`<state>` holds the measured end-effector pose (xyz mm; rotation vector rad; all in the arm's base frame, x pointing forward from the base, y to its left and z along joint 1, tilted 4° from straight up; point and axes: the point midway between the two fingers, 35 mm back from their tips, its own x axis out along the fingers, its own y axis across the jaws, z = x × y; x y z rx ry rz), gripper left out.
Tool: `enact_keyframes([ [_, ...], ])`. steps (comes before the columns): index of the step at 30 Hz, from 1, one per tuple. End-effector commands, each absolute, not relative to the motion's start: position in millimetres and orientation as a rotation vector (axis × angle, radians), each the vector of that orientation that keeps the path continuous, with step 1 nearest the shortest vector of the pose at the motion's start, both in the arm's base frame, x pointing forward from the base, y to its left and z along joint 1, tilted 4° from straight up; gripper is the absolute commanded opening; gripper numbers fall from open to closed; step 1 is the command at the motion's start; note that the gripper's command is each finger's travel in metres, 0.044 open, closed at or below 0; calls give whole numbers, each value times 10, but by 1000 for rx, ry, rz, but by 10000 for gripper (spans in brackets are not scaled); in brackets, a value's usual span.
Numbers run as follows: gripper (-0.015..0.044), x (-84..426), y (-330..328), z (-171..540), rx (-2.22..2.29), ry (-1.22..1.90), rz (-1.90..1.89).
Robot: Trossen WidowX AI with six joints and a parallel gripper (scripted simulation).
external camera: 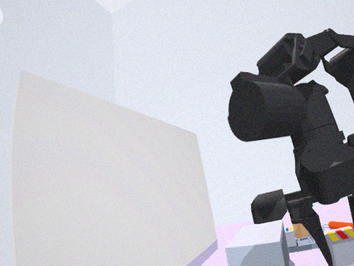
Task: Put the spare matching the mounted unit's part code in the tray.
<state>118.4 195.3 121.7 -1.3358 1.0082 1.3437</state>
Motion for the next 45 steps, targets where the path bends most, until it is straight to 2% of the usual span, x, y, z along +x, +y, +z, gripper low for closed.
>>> enact_keyframes([
  [1, 0, 1182, 1952, 1245, -1336, 1008, 1344],
  [16, 0, 1091, 1839, 1935, -1337, 1001, 1339],
  [23, 0, 1116, 1827, 1967, -1335, 1002, 1334],
  [45, 0, 1966, 1544, 2038, -1280, 1060, 1211],
])
